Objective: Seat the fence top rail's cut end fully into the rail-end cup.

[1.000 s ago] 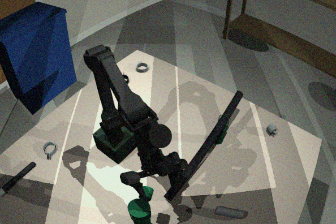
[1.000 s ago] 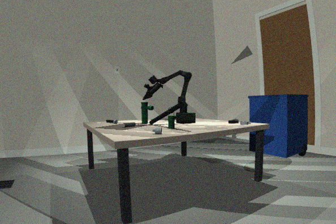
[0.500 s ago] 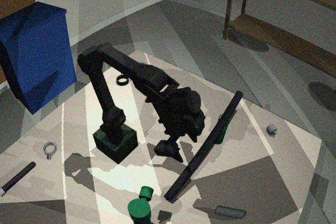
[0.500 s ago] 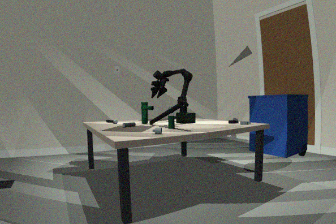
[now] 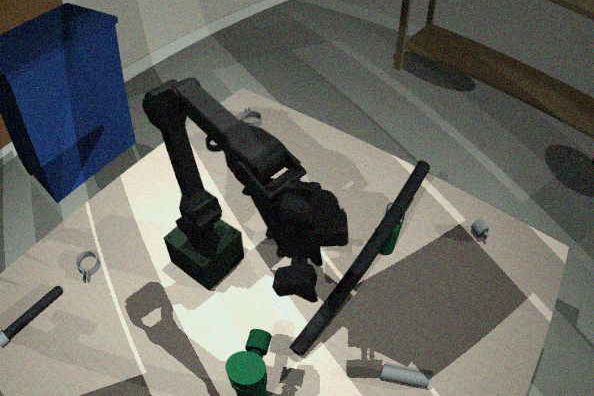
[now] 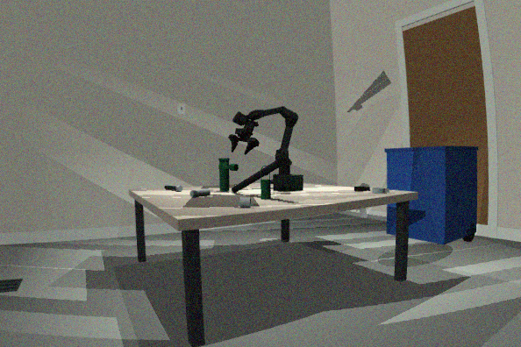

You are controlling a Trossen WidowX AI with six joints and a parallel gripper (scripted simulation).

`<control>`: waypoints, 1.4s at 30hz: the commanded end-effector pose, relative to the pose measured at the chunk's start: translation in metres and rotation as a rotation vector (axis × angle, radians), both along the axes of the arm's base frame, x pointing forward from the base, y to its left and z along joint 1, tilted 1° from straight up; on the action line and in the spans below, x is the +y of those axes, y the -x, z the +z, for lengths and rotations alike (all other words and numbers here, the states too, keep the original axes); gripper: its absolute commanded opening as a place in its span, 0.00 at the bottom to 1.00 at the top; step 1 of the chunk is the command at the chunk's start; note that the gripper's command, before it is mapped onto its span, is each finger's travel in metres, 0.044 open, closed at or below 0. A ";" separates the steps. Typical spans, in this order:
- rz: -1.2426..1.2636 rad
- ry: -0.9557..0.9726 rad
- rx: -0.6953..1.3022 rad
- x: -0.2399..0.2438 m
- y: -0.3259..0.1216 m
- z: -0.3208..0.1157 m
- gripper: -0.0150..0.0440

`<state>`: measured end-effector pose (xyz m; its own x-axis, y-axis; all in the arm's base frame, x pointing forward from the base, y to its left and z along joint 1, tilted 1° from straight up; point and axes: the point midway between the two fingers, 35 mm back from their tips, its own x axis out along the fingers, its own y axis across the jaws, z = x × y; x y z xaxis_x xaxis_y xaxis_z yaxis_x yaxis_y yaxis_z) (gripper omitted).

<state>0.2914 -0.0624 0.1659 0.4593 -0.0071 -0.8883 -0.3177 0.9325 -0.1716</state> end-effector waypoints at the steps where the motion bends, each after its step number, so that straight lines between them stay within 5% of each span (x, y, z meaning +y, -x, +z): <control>1: 0.388 0.147 0.031 -0.040 0.016 -0.008 1.00; 24: 1.294 0.570 -0.101 -0.124 0.076 -0.018 1.00; 42: 1.306 0.577 -0.102 -0.124 0.076 -0.020 1.00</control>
<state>0.2164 -0.1858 0.1475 0.4755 0.1145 -0.8722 -0.8479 -0.2045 -0.4891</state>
